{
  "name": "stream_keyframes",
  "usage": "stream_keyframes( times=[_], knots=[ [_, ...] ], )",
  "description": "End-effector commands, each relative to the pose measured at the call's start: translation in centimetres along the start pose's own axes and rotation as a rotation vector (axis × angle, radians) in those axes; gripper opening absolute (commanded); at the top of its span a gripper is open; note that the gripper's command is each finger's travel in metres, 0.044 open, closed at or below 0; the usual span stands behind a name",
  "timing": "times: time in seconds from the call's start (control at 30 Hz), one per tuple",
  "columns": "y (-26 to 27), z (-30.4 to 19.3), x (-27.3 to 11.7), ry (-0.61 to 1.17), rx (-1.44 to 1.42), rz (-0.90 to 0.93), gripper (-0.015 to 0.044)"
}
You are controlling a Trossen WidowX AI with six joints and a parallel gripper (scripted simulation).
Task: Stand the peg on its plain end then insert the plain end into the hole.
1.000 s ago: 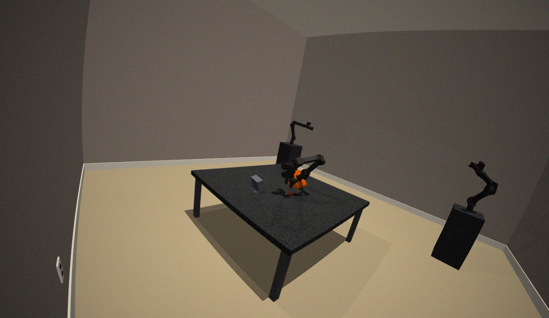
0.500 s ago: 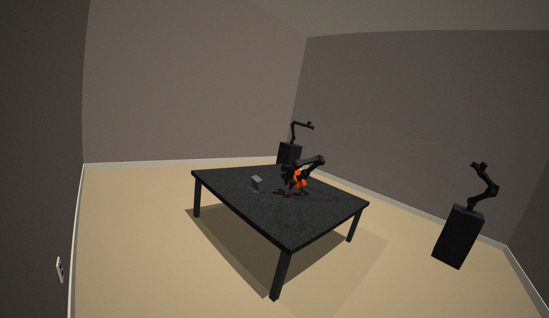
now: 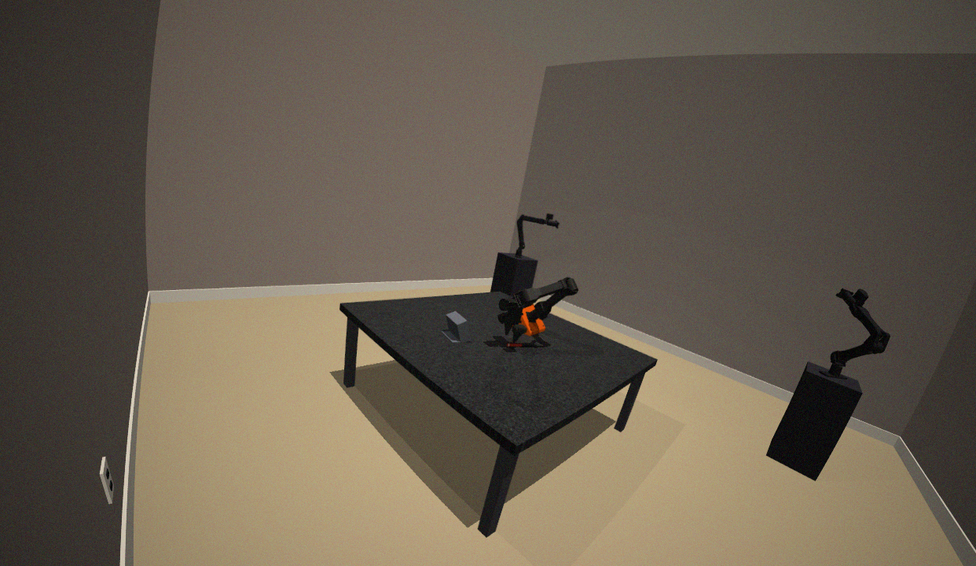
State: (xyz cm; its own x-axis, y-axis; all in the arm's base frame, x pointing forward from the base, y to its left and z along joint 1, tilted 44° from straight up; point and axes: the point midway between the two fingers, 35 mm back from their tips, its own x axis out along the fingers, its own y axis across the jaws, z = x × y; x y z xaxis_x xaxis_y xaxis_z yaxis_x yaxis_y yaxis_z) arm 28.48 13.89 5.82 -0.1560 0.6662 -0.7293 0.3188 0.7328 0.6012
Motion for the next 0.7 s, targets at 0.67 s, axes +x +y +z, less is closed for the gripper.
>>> stream_keyframes(
  times=[0.67],
  knots=[
    [-0.1, -0.6, 3.6, 0.012, 0.007, 0.005, 0.0414]
  ],
)
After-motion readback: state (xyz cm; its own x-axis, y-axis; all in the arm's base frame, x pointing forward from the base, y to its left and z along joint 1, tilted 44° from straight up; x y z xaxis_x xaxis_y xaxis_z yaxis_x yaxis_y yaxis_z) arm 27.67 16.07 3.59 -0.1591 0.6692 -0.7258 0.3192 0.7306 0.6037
